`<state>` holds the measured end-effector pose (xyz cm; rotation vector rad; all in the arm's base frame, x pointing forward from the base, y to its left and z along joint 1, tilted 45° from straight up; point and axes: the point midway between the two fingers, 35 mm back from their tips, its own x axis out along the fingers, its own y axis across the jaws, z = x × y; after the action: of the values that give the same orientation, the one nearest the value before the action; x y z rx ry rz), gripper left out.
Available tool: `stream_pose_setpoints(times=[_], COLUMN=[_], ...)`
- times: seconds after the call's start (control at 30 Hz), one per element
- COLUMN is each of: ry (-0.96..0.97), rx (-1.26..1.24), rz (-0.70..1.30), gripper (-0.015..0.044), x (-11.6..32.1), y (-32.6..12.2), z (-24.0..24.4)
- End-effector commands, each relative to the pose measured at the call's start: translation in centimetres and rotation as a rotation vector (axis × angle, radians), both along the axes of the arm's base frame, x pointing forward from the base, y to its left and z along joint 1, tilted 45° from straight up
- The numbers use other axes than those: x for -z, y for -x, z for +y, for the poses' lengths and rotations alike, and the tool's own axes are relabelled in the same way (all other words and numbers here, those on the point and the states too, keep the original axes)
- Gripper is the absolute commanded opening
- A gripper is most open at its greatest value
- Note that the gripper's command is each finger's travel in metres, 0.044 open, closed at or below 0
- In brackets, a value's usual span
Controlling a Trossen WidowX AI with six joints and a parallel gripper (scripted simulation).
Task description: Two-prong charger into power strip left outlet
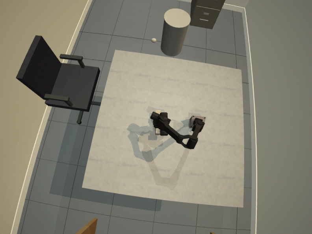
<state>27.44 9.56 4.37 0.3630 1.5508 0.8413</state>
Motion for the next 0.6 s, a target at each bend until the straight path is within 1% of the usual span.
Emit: stream_pose_setpoints(times=[0.0,0.57], ry=[-0.008,-0.008], rx=[-0.003,-0.003], rz=[-0.025,-0.025], gripper=[0.0,0.0], x=[-0.15,-0.1], y=[-0.77,-0.58], z=[0.34,0.33])
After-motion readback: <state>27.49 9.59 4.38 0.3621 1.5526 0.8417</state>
